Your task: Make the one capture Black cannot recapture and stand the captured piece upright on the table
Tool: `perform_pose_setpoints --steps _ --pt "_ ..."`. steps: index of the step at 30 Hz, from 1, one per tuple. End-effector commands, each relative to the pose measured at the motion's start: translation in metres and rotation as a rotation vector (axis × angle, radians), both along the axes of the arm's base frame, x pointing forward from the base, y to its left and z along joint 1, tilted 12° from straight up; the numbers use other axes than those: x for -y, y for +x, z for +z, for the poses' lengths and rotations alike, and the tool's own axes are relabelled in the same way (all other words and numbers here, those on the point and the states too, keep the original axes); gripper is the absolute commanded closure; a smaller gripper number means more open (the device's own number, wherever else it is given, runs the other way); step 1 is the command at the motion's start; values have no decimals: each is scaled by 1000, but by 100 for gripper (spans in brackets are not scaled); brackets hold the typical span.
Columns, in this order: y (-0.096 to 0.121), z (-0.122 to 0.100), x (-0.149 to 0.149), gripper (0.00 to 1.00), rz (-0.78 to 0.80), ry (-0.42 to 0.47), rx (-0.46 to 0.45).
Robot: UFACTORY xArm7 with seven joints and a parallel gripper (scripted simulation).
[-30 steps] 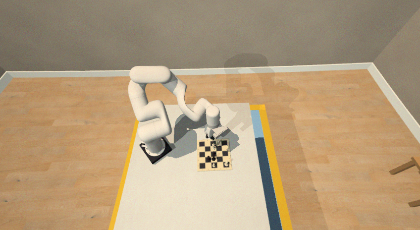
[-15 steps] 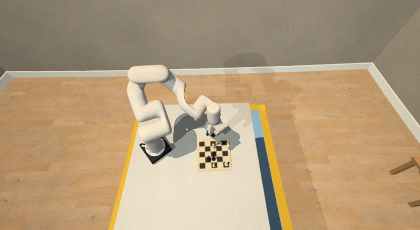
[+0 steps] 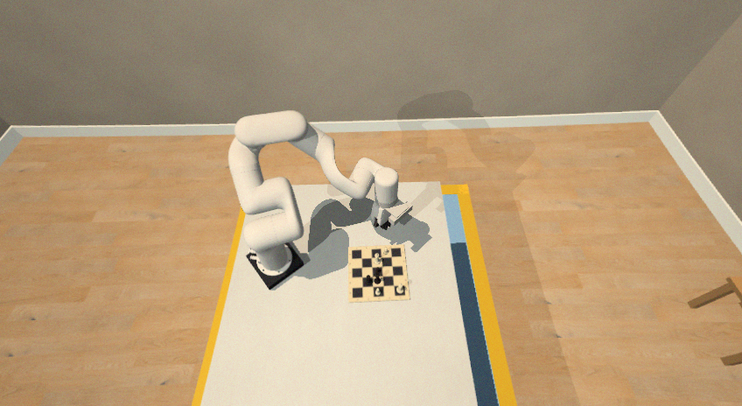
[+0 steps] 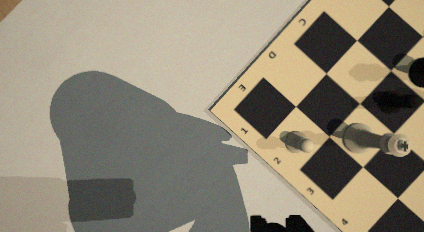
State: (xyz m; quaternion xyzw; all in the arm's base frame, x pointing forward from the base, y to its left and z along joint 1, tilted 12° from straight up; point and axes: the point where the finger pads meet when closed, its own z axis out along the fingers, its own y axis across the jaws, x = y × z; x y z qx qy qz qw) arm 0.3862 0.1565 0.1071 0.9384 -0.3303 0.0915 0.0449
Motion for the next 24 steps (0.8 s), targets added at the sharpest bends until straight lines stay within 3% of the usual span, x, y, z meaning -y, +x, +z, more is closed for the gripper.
perform_pose_setpoints --steps 1,12,24 --pt "2 1 -2 100 2 1 3" --pt "3 -12 0 100 2 1 3" --pt "12 -65 8 100 2 1 3"
